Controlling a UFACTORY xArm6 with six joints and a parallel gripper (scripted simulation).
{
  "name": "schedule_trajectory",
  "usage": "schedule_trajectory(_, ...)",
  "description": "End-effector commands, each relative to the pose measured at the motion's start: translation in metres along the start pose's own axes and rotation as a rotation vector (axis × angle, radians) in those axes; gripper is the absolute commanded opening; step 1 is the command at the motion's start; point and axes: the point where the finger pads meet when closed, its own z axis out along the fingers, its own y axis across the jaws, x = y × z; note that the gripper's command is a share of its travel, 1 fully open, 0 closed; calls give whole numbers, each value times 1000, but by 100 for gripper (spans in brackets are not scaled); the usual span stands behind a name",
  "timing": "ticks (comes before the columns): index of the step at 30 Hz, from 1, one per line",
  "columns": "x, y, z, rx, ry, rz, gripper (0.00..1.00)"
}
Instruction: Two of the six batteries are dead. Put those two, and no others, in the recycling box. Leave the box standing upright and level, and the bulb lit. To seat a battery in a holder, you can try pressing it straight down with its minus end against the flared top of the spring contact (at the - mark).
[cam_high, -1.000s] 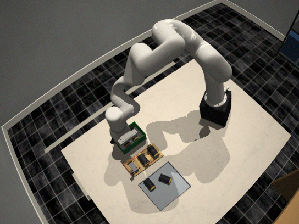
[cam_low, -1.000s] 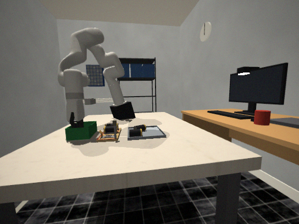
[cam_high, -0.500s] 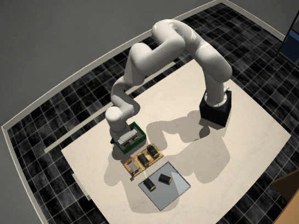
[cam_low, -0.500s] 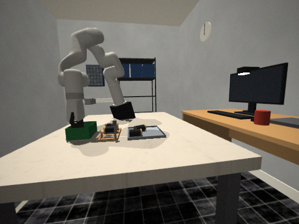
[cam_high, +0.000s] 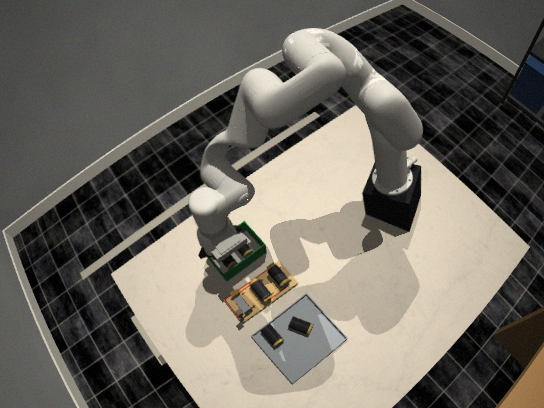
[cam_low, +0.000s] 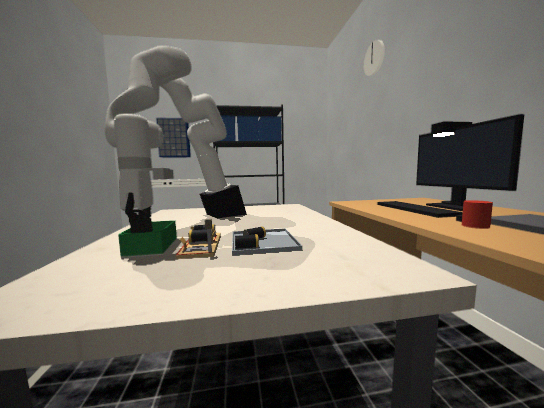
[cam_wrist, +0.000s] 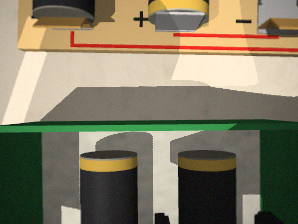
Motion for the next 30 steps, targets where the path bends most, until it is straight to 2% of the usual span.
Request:
schedule_trajectory(1,0,1,-19,-4,-1,0,51)
schedule_trajectory(10,0,1,-54,-4,-1,0,51)
schedule_trajectory(23,0,1,-61,-4,-1,0,51)
schedule_trajectory(28,0,1,-93,-4,-1,0,51)
schedule_trajectory(30,0,1,-95,-4,-1,0,51)
